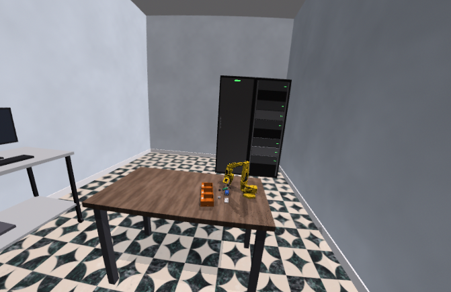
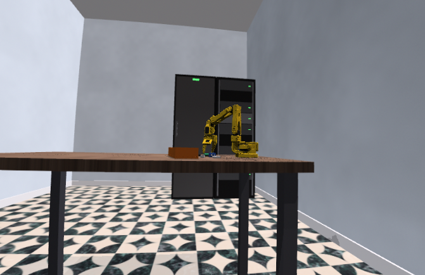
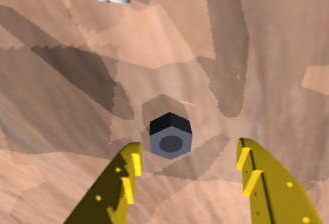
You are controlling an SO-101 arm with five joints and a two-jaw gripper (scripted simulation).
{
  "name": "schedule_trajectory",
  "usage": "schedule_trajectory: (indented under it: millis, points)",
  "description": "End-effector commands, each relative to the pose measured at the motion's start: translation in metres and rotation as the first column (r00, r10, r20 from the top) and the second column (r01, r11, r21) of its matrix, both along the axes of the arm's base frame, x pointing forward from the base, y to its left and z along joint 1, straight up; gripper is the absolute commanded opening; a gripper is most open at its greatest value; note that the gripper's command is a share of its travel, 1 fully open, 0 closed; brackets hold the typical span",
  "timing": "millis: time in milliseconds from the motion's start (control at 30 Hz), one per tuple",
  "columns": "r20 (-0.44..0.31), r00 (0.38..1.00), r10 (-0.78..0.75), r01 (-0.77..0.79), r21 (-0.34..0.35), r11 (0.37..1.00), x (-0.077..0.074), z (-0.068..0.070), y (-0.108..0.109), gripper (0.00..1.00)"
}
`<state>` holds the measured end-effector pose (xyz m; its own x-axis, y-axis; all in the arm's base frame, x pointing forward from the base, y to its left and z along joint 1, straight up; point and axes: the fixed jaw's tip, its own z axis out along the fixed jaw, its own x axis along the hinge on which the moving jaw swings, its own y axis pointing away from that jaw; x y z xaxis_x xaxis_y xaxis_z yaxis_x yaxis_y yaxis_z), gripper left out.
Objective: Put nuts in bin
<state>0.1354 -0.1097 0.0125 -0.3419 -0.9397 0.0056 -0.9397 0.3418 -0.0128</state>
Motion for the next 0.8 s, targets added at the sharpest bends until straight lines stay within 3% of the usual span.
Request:
schedule_trajectory:
  millis: [0, 100, 767]
  points:
    - [0.016, 1.000, 0.002, -0.002, -0.011, 1.000, 0.0014, 0.0013, -0.0023, 0.23]
    - [0.001, 1.000, 0.002, -0.002, 0.001, 1.000, 0.0004, -0.0039, -0.0014, 0.23]
    - [0.001, 1.000, 0.002, -0.002, 0.001, 1.000, 0.0004, -0.0039, -0.0014, 0.22]
